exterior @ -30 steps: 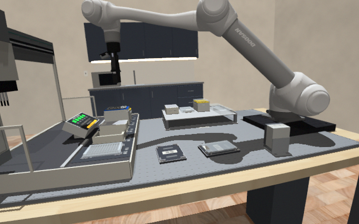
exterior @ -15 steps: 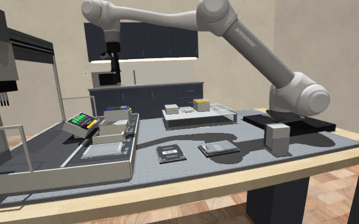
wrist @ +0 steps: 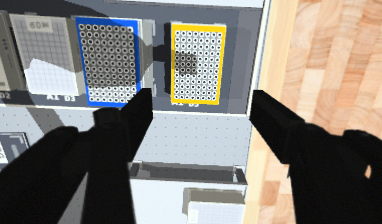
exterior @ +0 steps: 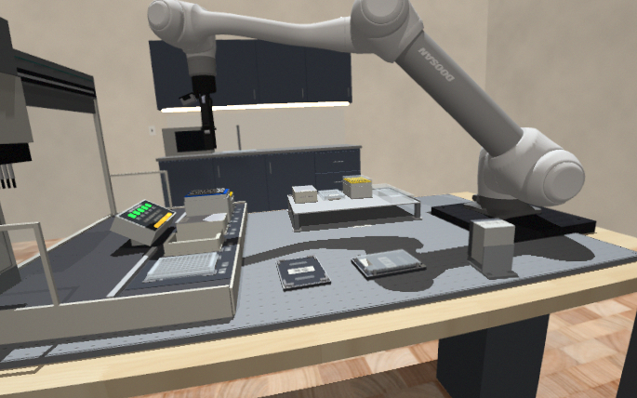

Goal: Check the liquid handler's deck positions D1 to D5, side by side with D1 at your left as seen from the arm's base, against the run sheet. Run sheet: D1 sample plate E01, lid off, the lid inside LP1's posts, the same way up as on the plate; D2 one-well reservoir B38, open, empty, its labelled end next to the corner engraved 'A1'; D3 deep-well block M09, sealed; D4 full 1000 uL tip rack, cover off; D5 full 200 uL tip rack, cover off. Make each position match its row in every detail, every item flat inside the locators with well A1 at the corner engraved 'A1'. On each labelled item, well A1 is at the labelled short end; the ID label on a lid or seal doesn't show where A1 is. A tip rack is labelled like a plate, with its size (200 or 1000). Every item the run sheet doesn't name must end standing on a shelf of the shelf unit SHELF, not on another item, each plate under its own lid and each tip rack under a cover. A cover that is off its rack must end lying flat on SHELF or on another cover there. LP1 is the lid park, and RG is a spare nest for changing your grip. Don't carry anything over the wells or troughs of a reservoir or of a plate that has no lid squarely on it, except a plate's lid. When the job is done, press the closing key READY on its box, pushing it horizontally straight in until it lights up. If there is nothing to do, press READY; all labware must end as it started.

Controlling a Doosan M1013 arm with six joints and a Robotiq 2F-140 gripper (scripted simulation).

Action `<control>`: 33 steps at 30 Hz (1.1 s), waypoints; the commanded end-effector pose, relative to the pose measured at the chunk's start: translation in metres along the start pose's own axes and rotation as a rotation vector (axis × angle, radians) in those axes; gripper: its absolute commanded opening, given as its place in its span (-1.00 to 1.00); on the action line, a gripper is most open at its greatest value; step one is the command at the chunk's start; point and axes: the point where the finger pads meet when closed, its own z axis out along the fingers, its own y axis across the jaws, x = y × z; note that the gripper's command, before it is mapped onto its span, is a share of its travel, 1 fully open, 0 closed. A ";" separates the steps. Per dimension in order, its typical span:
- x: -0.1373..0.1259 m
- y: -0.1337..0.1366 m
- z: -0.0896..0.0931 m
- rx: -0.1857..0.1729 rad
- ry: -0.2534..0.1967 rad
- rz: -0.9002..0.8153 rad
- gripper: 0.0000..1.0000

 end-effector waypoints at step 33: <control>-0.071 0.000 -0.002 0.000 0.008 -0.631 -0.80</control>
